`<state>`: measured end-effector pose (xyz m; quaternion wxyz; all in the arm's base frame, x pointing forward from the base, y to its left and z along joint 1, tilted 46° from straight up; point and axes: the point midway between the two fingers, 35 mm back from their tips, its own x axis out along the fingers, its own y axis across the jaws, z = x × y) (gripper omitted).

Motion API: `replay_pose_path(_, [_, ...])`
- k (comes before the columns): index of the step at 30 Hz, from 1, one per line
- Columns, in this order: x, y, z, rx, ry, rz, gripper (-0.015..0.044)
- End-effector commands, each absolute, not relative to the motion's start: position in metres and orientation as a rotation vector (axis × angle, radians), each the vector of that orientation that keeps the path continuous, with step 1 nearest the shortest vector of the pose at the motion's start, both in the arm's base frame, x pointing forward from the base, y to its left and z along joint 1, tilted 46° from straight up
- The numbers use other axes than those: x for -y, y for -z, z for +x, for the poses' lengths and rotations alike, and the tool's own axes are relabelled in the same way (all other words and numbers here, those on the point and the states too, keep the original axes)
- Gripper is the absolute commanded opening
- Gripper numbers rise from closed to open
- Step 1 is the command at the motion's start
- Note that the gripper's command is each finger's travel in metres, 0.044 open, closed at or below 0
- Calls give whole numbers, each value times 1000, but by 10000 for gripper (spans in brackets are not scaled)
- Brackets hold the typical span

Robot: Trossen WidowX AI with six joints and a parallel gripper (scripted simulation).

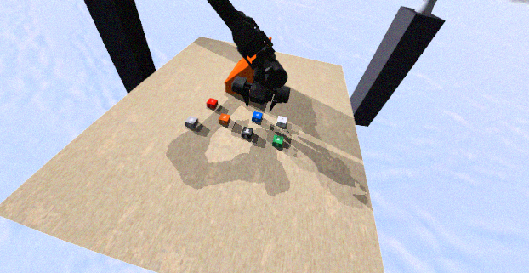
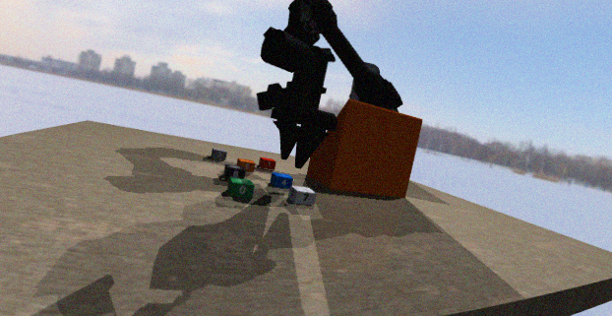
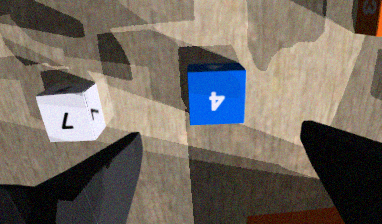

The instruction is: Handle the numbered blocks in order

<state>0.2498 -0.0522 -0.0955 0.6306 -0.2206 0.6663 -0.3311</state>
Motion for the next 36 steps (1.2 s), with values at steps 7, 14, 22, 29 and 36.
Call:
replay_pose_path(7, [-7,38,259,-1528,759,-494,164])
replay_pose_path(14, [-7,38,259,-1528,759,-494,120])
replay_pose_path(22, [-6,37,267,-1527,758,-492,120])
replay_pose_path(29, [18,25,346,-1522,761,-489,120])
replay_pose_path(36, [24,25,352,-1522,761,-493,146])
